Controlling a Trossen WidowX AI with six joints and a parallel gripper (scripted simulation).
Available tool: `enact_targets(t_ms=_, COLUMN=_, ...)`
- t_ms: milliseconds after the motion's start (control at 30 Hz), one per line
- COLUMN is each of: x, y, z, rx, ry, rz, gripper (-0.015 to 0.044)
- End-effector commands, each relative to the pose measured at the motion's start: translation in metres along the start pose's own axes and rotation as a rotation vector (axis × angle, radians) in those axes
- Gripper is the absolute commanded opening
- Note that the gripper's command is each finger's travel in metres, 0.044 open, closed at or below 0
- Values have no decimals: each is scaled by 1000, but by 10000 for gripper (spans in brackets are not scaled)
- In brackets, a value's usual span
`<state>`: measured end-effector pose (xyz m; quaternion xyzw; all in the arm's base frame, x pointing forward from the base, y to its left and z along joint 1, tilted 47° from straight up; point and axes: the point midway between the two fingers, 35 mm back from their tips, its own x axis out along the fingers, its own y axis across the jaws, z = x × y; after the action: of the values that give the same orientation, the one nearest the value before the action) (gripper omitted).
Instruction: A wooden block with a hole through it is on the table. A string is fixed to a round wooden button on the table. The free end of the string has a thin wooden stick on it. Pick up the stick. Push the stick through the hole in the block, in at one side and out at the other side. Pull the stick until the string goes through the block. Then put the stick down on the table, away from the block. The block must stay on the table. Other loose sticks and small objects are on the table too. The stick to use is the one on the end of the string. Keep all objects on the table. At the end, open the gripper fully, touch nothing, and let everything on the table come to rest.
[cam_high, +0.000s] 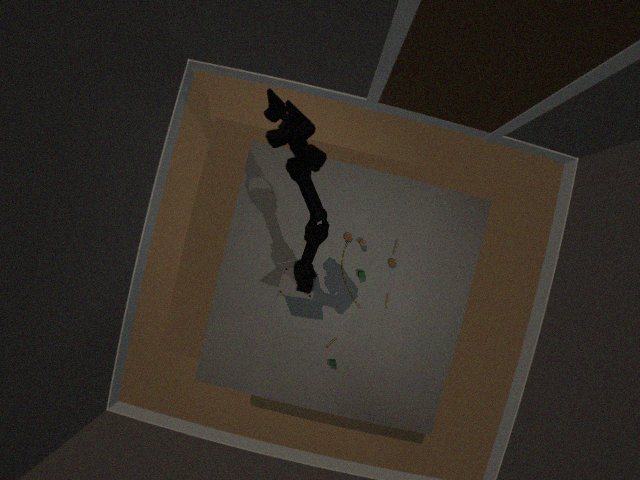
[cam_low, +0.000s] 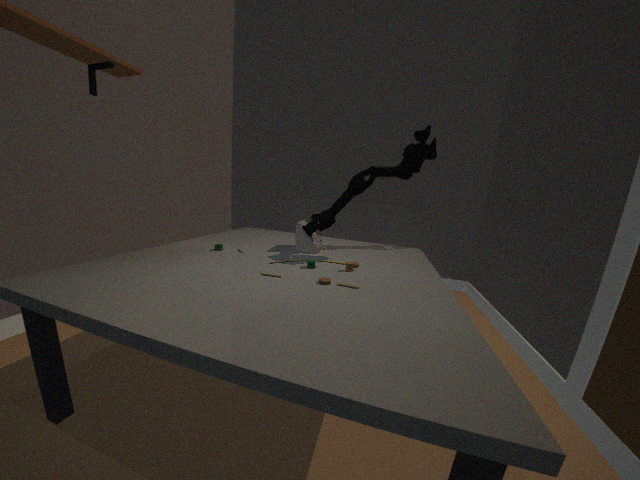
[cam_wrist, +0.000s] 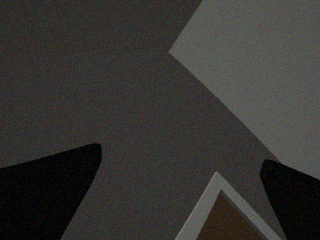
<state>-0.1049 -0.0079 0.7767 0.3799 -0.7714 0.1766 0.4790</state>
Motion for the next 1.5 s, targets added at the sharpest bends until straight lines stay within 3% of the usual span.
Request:
enact_targets(t_ms=0, x=-21, y=59, z=-5, rx=-59, ry=-19, rz=207, gripper=440)
enact_targets(t_ms=367, x=-123, y=175, z=-60, rx=-207, ry=8, rz=715, gripper=440)
enact_targets(t_ms=733, x=-267, y=213, z=-147, rx=-284, ry=172, rz=1176, gripper=440)
enact_targets(t_ms=1000, x=-387, y=185, z=-208, rx=-334, ry=351, rz=1489, gripper=440)
enact_targets(t_ms=1300, x=-513, y=103, z=-253, rx=-310, ry=730, rz=1756, gripper=440)
enact_targets(t_ms=1467, x=-552, y=47, z=-264, rx=-323, ry=956, rz=1804, gripper=440)
